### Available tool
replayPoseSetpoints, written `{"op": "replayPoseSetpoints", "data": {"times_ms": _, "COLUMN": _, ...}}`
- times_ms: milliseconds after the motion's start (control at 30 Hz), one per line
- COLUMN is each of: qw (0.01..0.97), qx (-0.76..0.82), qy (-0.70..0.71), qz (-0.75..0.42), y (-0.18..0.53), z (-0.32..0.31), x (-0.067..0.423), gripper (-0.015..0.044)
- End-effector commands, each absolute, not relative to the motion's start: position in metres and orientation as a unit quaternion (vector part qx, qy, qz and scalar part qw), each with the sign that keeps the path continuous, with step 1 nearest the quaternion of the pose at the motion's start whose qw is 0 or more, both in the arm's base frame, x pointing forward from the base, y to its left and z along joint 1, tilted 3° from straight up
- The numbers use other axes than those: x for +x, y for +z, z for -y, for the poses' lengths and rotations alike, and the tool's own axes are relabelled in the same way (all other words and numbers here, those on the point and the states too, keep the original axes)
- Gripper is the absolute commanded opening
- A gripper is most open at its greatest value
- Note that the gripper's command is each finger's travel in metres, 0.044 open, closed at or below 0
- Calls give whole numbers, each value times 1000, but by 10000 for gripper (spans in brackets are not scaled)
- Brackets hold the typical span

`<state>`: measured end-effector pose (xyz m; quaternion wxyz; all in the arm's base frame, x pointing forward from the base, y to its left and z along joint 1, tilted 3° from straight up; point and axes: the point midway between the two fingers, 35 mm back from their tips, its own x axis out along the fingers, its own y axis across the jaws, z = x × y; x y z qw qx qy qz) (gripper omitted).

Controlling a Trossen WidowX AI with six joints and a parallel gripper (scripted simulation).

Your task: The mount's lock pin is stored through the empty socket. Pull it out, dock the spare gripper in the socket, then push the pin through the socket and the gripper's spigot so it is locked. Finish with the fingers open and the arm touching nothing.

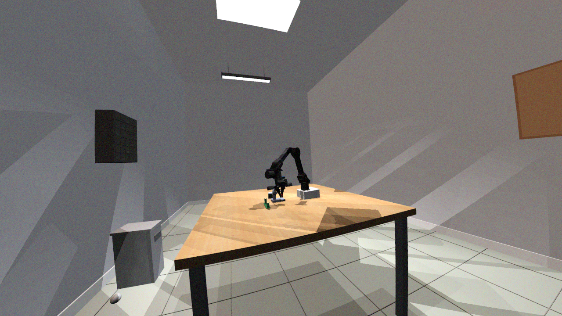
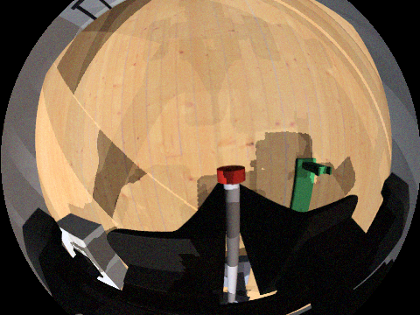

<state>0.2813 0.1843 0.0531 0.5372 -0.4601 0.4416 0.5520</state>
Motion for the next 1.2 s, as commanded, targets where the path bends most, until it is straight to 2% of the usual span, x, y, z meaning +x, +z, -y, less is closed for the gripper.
{"op": "replayPoseSetpoints", "data": {"times_ms": 0, "qw": 539, "qx": -461, "qy": 551, "qz": -440, "y": 61, "z": -184, "x": 282, "gripper": 0}}
{"op": "replayPoseSetpoints", "data": {"times_ms": 667, "qw": 527, "qx": -457, "qy": 555, "qz": -452, "y": 72, "z": -181, "x": 274, "gripper": 0}}
{"op": "replayPoseSetpoints", "data": {"times_ms": 1167, "qw": 535, "qx": -452, "qy": 548, "qz": -458, "y": 83, "z": -199, "x": 315, "gripper": 0}}
